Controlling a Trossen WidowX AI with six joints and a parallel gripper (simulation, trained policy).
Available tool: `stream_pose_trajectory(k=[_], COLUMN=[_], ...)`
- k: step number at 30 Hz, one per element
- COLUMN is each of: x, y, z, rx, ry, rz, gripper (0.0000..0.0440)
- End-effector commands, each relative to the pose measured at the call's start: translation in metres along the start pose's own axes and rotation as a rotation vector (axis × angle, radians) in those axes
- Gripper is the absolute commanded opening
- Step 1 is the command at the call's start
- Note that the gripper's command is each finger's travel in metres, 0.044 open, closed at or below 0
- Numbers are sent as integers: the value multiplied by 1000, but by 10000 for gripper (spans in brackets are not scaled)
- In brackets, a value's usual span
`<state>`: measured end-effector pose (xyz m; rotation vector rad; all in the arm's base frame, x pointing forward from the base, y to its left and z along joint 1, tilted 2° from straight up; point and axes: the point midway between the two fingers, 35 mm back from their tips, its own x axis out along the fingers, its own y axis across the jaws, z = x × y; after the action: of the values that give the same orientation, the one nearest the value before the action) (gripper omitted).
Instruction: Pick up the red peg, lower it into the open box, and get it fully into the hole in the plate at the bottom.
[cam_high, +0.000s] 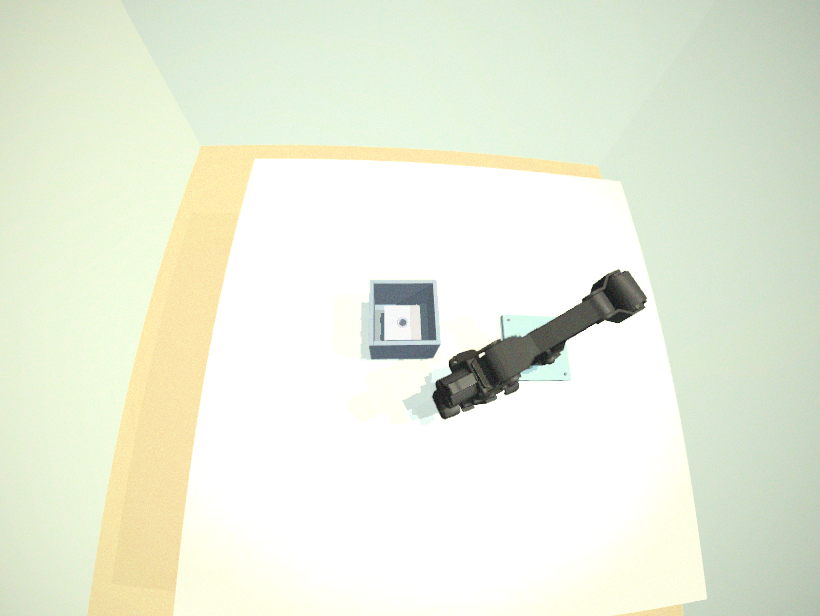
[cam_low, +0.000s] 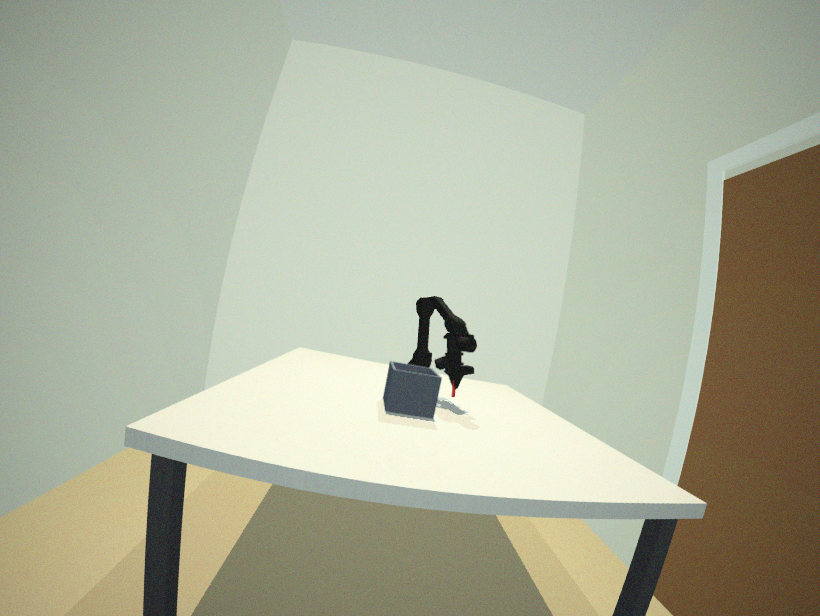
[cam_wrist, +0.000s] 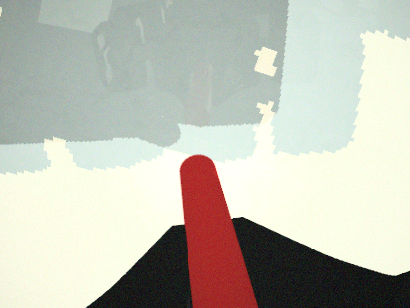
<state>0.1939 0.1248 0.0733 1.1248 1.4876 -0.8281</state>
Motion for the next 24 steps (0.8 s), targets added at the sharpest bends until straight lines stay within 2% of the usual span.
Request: stream_pose_trajectory(k=[1,13,24], x=[-15,-77,-130], y=[7,24,32], z=[-3,3,33], rx=[-13,-62,-54], ry=[19,-4,-110], rz=[50,206,304], gripper=[0,0,0])
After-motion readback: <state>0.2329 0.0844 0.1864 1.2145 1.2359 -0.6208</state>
